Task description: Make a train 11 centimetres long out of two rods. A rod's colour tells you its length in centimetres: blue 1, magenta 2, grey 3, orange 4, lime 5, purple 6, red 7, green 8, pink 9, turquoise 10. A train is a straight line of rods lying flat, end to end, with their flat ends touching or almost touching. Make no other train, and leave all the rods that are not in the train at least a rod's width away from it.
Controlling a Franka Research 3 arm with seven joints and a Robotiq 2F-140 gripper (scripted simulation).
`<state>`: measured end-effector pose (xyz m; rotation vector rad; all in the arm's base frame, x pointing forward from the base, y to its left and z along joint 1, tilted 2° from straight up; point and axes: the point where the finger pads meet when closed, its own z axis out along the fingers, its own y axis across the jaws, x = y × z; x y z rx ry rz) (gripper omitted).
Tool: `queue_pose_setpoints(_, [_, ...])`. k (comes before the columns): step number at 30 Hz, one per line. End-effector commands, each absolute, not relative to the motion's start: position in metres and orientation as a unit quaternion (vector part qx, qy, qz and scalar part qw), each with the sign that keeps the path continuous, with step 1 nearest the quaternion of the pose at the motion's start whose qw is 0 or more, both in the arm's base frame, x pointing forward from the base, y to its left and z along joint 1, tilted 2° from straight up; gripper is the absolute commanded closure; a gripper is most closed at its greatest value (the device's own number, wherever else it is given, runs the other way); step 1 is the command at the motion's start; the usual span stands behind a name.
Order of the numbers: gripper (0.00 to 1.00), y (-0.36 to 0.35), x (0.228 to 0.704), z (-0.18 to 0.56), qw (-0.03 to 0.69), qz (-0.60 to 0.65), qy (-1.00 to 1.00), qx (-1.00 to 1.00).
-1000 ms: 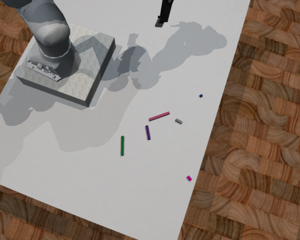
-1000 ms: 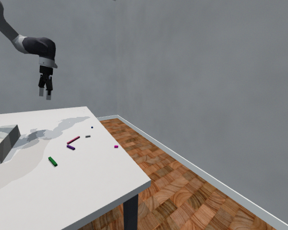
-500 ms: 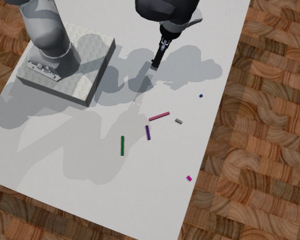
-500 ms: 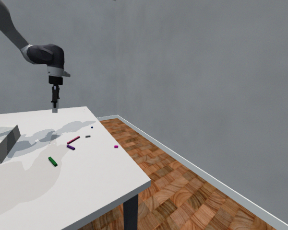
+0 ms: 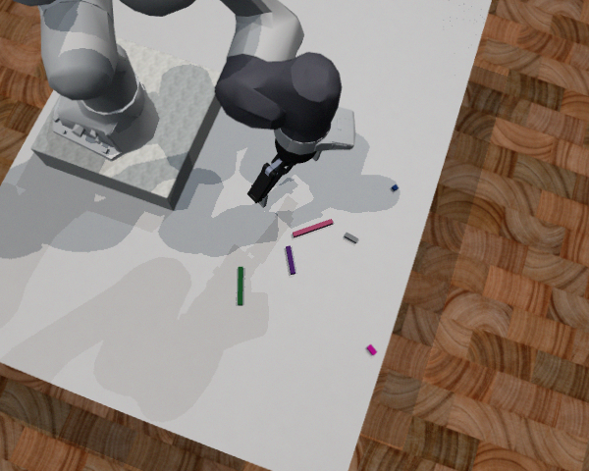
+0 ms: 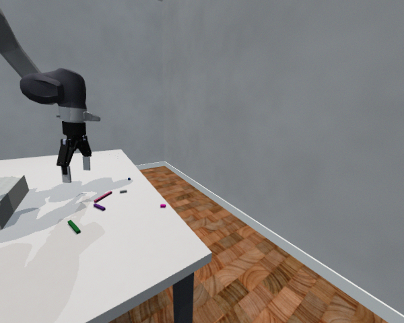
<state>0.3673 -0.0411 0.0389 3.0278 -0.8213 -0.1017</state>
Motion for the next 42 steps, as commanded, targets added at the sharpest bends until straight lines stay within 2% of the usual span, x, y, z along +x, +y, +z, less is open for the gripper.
queue_pose_setpoints(1, [0.0,-0.072,0.372,0.028,0.003,0.003,-0.334,0.943])
queue_pose_setpoints(9, [0.0,-0.121,0.341,0.009,0.002,0.015,-0.418,0.908])
queue_pose_setpoints(42, [0.0,-0.122,0.34,0.008,0.002,0.015,-0.42,0.908])
